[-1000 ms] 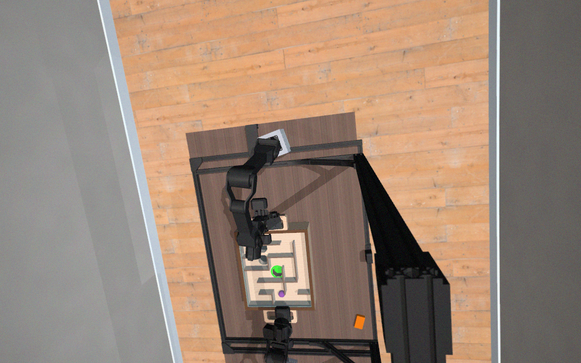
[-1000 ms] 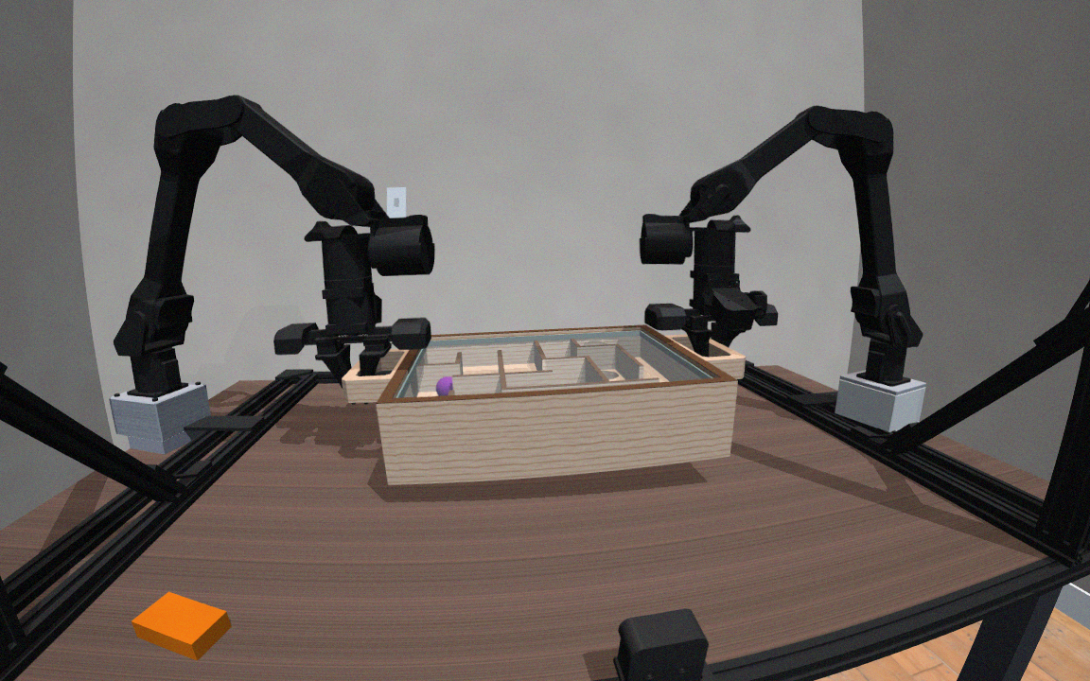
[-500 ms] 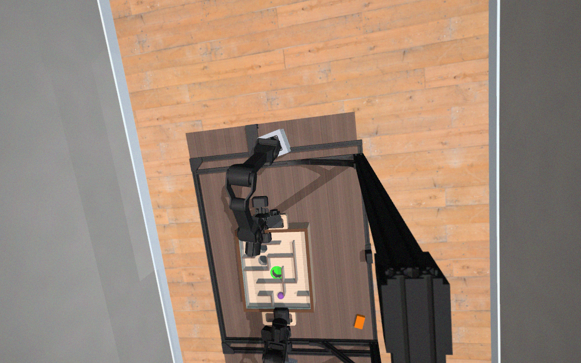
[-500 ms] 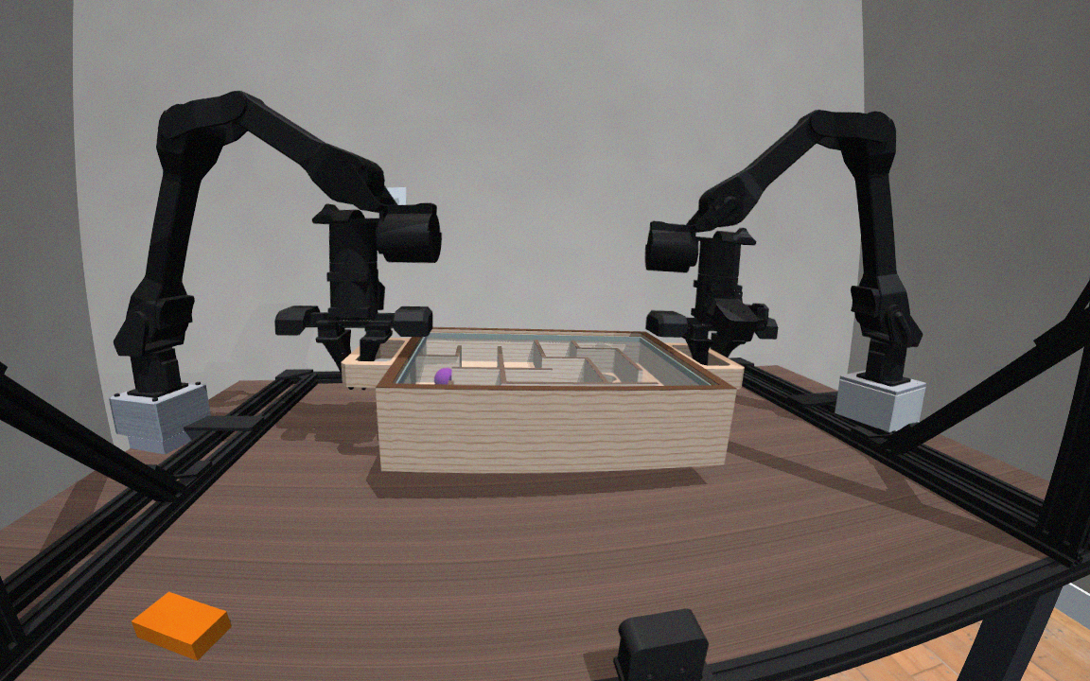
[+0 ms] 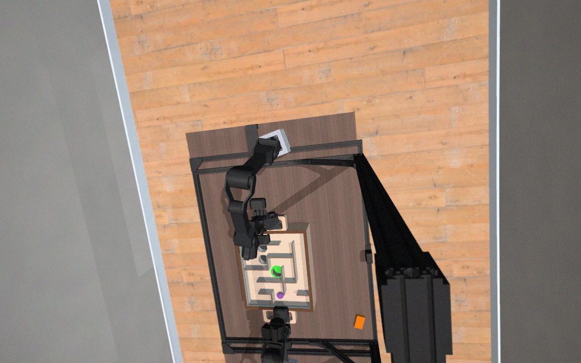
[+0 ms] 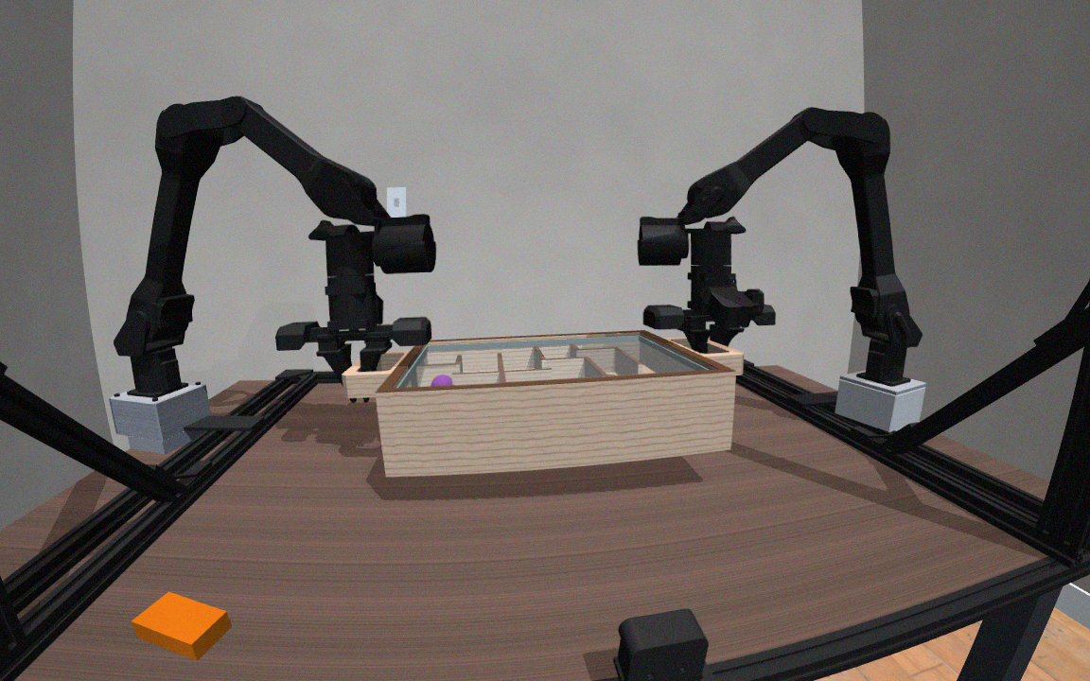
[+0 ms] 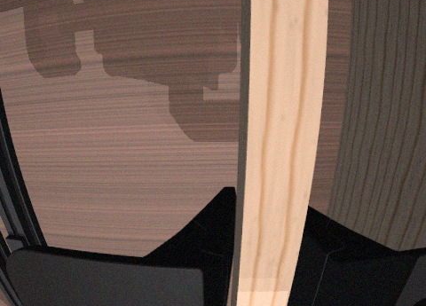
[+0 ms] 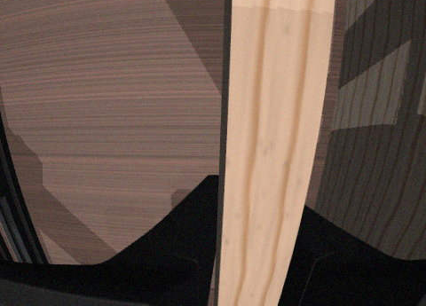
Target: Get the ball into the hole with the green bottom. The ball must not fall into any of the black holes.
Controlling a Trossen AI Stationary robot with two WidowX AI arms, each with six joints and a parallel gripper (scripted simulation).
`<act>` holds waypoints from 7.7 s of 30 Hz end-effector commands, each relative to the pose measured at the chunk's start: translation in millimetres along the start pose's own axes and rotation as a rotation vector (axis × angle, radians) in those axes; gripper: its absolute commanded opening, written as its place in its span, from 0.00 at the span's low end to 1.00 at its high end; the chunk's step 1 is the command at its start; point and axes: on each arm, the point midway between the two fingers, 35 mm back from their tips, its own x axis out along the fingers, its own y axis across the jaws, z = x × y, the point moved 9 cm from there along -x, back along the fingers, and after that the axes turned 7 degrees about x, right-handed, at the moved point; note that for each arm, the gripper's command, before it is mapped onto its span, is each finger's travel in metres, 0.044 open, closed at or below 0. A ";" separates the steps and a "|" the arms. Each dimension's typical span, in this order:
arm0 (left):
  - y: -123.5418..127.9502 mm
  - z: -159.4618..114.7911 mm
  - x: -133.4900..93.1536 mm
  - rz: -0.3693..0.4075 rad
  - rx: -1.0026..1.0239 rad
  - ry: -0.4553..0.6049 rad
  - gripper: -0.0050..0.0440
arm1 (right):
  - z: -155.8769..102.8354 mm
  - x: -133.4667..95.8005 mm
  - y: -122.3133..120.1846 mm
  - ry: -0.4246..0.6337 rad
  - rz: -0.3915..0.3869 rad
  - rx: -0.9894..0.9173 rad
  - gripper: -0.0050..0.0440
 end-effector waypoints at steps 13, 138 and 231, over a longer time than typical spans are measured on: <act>-5.3 -6.4 -11.4 0.046 0.001 -0.042 0.14 | 4.9 8.6 5.4 0.043 -0.053 0.000 0.14; 1.3 -2.0 -1.5 -0.004 0.002 -0.010 0.14 | 1.2 -1.8 -0.8 0.011 -0.003 0.000 0.14; -8.4 -8.8 -15.6 0.069 0.002 -0.059 0.14 | 7.1 13.3 8.1 0.061 -0.077 0.000 0.14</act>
